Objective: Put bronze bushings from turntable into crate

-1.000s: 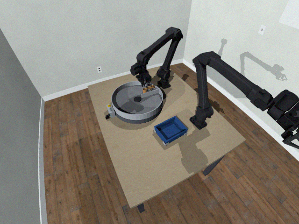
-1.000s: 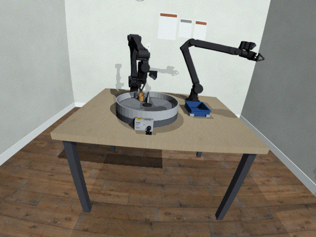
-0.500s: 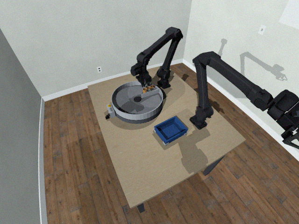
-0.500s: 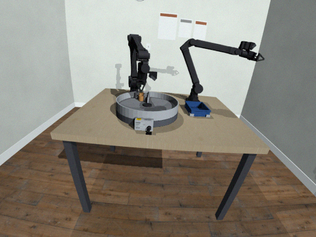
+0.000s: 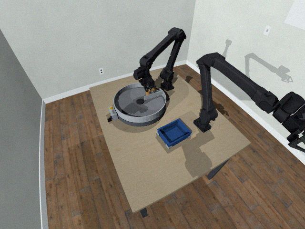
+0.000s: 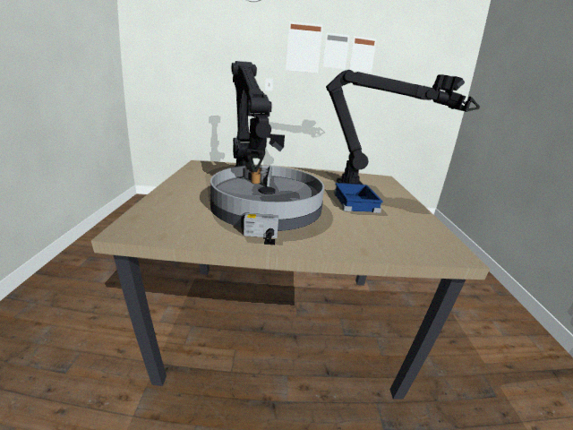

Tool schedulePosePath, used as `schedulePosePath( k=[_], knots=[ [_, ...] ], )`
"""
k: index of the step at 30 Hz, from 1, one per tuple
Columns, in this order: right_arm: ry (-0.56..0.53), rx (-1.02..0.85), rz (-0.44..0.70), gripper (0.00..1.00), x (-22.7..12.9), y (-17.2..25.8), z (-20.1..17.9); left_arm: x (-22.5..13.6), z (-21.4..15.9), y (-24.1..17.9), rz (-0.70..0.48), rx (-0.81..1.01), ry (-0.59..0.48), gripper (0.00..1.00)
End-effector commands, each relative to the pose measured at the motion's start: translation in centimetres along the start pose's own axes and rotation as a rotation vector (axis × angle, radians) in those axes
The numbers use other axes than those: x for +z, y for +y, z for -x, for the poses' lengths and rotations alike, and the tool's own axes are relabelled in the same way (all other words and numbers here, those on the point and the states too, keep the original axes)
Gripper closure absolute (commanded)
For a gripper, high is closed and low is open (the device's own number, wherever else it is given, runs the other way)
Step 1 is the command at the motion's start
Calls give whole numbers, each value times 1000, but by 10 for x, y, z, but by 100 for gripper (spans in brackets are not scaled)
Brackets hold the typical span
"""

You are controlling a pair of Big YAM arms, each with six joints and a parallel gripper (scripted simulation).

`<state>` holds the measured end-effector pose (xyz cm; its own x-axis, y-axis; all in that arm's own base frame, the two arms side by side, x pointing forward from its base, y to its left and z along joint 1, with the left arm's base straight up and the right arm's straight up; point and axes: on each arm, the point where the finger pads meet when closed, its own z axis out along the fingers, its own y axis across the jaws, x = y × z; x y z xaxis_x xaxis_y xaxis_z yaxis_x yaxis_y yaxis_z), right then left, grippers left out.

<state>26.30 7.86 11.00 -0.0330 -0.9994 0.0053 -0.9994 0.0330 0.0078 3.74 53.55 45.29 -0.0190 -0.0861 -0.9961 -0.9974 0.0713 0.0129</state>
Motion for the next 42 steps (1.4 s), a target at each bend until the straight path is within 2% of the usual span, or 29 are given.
schedulePosePath(
  k=[1,24,27,31,42],
  knots=[
    [-25,-8,-60,85,-17,-18,10,4,48,4,8,-13,-87,0],
    [-25,-8,-61,85,-17,-18,10,4,48,4,8,-13,-87,0],
    [-9,-8,-13,85,2,-5,6,4,48,4,8,-13,-87,0],
    [-9,-5,-14,85,5,-6,6,4,48,4,8,-13,-87,0],
    [-19,-5,-43,85,-4,-12,9,4,48,4,8,-13,-87,0]
  ],
)
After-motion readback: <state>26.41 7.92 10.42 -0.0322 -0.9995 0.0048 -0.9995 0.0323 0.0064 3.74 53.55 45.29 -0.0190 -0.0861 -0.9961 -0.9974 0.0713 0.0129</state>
